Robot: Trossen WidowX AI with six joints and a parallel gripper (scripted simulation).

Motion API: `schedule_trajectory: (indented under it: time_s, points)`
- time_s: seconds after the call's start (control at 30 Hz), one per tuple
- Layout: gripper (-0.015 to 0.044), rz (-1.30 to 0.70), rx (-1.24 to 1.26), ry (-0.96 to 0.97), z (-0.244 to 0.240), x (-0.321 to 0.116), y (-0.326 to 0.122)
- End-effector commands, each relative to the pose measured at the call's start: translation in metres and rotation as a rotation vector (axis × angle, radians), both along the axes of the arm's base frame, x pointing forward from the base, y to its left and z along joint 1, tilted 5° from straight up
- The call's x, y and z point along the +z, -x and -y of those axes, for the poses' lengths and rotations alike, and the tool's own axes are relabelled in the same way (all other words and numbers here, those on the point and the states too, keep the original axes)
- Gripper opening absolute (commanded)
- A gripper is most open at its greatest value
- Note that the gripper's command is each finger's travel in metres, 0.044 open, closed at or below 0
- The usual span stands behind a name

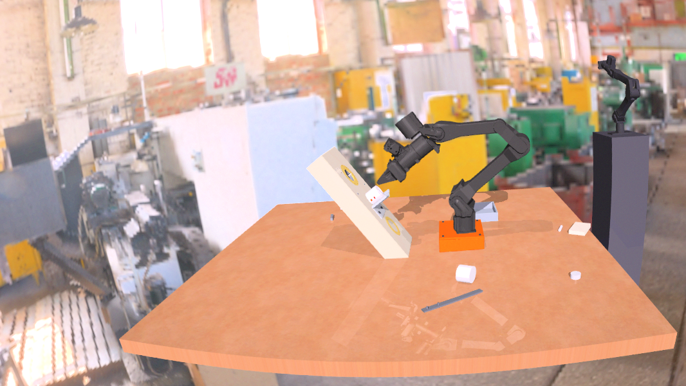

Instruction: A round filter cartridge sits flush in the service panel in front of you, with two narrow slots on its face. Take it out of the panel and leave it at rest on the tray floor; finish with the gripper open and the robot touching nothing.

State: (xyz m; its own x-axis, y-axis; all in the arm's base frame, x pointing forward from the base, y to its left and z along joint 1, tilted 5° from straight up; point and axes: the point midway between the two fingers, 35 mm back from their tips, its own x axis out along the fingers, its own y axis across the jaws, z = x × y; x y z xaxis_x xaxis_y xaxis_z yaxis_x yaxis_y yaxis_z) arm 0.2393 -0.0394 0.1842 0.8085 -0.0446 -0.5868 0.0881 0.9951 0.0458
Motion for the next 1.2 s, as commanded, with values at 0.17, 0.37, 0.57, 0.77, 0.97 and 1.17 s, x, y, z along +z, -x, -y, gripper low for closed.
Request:
schedule_trajectory:
  time_s: [0.17, 0.37, 0.57, 0.77, 0.97, 1.17]
  points:
    - [0.0088, 0.006, 0.003, -0.001, 0.006, 0.051, -0.027]
    - [0.0114, 0.007, 0.003, -0.001, 0.008, 0.066, -0.036]
    - [0.0272, 0.015, 0.007, 0.004, 0.012, 0.124, -0.034]
    - [0.0324, -0.018, 0.007, -0.002, 0.012, 0.128, -0.031]
    - [0.0305, -0.344, 0.010, -0.056, 0.002, 0.035, -0.005]
    - [0.0305, -0.425, 0.012, -0.065, -0.001, 0.014, 0.005]
